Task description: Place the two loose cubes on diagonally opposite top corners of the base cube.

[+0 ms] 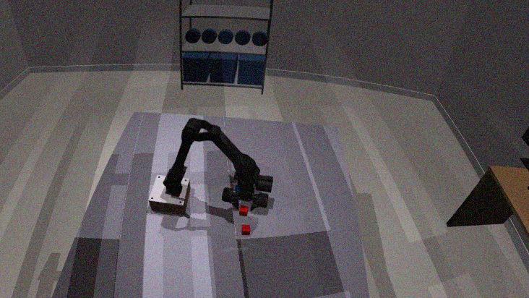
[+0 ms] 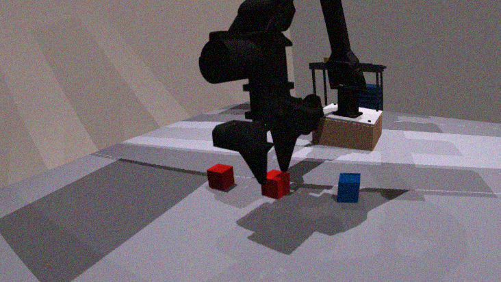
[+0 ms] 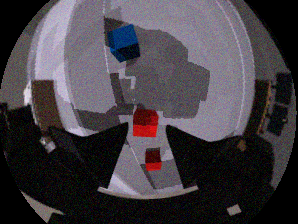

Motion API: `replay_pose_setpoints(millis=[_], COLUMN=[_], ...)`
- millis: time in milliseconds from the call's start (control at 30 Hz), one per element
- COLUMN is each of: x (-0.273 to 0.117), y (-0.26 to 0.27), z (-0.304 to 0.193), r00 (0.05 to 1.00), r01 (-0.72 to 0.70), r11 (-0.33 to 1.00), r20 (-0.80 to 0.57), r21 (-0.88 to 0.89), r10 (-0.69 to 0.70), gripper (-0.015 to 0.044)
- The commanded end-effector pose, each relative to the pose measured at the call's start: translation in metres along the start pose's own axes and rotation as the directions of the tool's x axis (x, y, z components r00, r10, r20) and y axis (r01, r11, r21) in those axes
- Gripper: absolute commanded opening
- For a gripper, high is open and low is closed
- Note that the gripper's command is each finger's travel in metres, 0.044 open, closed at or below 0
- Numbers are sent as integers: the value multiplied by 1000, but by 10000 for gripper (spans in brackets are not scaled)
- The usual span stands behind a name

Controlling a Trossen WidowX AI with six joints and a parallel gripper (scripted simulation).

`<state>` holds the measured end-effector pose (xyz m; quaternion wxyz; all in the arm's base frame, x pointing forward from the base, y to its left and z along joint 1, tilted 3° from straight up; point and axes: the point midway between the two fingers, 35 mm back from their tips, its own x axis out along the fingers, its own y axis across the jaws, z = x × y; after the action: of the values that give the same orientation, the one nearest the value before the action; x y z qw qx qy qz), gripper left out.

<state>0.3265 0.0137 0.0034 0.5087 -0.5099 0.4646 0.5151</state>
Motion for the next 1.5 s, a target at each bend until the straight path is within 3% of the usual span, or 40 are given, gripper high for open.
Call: replay_pose_setpoints(millis=[0, 167, 367, 567, 1467], x=[8, 14, 14, 9, -75], y=[3, 3, 3, 2, -3], z=[1, 1, 1, 0, 0], r00=[1000, 1000, 1000, 1000, 1000], r01=[-8, -9, -9, -8, -8], r11=[1000, 1000, 1000, 1000, 1000], r20=[3, 3, 3, 3, 3], r21=[4, 4, 4, 4, 4], r10=[8, 9, 9, 8, 8], gripper=[265, 265, 107, 105, 105])
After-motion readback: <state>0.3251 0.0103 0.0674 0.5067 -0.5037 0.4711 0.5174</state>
